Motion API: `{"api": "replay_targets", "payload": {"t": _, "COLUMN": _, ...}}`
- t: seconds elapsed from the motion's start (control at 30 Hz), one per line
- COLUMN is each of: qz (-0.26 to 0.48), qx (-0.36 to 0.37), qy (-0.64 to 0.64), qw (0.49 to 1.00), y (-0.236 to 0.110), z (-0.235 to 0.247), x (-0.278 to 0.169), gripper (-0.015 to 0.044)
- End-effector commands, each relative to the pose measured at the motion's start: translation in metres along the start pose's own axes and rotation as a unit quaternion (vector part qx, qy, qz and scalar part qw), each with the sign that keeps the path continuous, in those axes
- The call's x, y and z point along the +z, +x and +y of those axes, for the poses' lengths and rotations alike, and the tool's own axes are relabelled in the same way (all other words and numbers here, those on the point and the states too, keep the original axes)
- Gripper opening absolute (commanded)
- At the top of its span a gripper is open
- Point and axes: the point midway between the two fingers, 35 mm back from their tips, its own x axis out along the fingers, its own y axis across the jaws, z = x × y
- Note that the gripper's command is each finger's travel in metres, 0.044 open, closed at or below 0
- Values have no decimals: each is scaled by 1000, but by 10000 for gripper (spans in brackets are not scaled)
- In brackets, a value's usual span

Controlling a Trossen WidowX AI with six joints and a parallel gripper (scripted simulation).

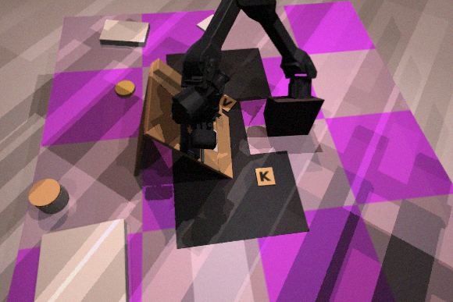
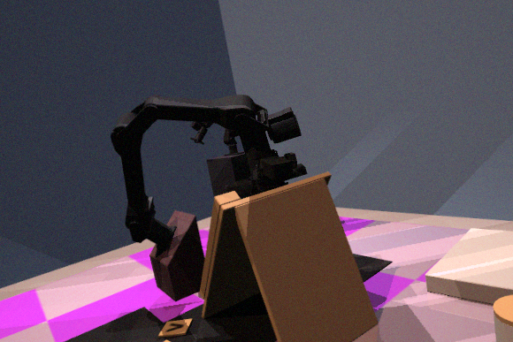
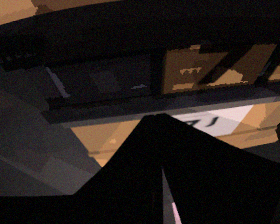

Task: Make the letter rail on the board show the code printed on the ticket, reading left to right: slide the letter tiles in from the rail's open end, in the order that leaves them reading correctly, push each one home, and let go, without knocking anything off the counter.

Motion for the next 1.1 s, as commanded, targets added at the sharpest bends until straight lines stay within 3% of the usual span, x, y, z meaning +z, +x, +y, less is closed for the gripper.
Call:
{"api": "replay_targets", "payload": {"t": 0.0, "qz": 2, "qx": 0, "qy": 1, "qw": 1000, "y": 2, "z": 0, "x": 2, "gripper": 0}}
{"api": "replay_targets", "payload": {"t": 1.07, "qz": 2, "qx": 0, "qy": 2, "qw": 1000, "y": 15, "z": -1, "x": 12, "gripper": 0}}
